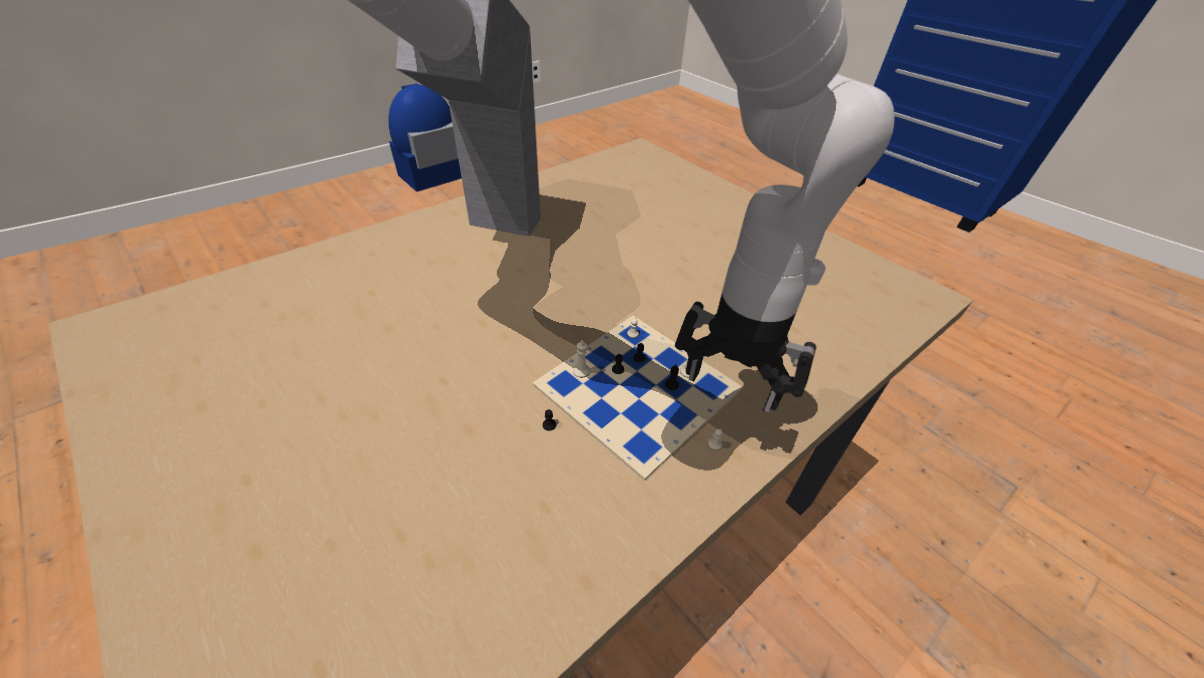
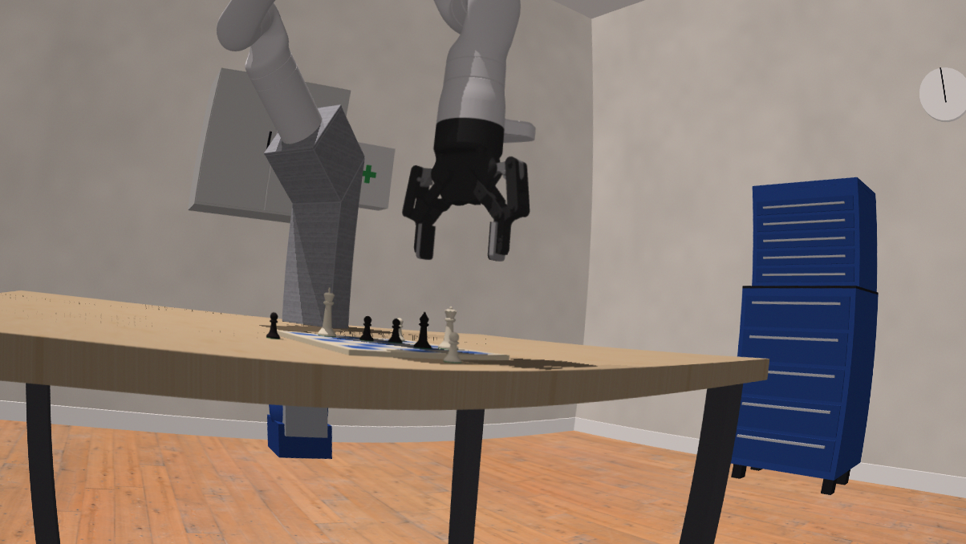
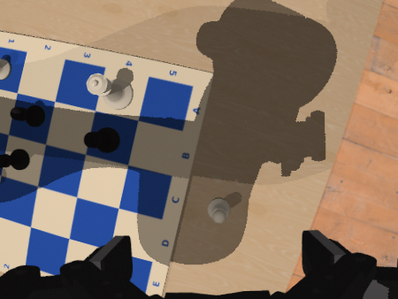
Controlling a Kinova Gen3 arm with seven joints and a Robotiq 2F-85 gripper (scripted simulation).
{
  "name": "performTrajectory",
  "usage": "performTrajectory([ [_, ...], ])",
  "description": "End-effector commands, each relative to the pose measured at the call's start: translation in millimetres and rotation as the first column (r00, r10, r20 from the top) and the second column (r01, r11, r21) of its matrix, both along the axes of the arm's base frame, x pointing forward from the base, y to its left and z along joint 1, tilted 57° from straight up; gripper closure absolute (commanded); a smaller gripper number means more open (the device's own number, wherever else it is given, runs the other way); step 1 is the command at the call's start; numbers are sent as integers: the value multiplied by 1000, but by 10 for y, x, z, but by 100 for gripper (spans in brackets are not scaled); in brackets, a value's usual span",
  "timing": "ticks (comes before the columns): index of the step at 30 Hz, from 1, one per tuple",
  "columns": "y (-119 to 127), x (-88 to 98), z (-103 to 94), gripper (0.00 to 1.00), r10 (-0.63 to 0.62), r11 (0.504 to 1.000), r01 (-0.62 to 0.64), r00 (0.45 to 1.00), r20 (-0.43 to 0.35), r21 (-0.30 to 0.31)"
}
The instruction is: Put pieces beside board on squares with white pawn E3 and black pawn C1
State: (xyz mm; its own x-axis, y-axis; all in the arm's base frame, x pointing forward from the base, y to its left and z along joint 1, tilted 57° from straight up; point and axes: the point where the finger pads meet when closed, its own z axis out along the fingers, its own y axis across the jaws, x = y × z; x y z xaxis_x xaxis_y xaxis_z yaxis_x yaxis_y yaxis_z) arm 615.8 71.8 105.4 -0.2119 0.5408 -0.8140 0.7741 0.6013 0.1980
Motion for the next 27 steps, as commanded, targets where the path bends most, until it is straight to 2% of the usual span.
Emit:
performTrajectory([
  [1, -4, 6, 3, 0, 13, 1000, -13, 1000, -15, -14],
  [15, -9, 18, 0, 0, 68, 995, -74, 995, -77, -72],
  [27, -10, 21, 0, 0, 80, 992, -88, 993, -92, -85],
])
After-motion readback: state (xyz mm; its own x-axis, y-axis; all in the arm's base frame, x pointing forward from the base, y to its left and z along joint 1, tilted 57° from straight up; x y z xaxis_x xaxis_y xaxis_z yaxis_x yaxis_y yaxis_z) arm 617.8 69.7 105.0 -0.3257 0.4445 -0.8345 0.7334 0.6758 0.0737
